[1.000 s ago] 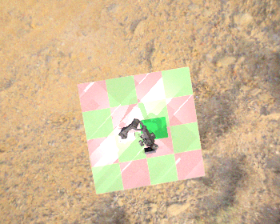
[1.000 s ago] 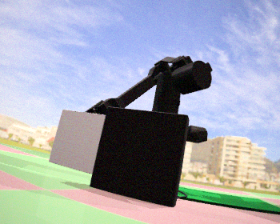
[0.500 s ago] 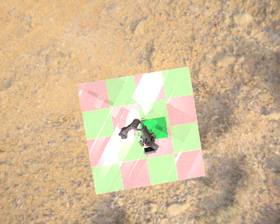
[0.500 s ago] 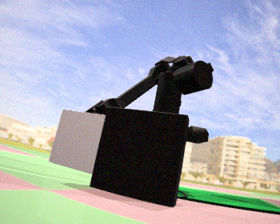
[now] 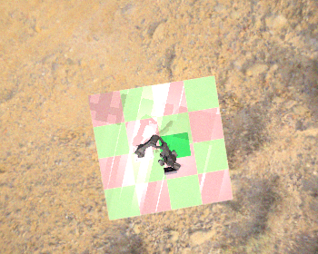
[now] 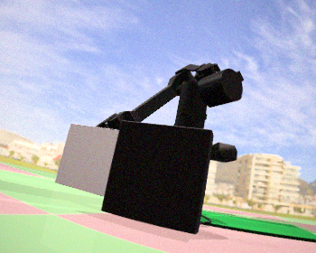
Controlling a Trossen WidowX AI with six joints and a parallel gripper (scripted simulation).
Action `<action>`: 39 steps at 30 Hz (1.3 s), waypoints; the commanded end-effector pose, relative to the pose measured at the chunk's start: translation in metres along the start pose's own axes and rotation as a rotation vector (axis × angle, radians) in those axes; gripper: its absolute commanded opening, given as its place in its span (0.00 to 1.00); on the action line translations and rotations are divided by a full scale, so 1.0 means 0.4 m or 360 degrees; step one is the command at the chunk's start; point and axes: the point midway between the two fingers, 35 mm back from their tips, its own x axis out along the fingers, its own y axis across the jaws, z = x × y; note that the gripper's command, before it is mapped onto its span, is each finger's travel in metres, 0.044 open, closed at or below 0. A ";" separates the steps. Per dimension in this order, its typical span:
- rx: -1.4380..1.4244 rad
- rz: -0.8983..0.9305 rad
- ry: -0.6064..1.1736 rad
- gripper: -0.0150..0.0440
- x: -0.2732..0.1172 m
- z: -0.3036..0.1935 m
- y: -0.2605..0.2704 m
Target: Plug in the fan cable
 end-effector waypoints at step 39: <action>0.0049 -0.0005 0.0007 0.25 -0.003 0.007 0.002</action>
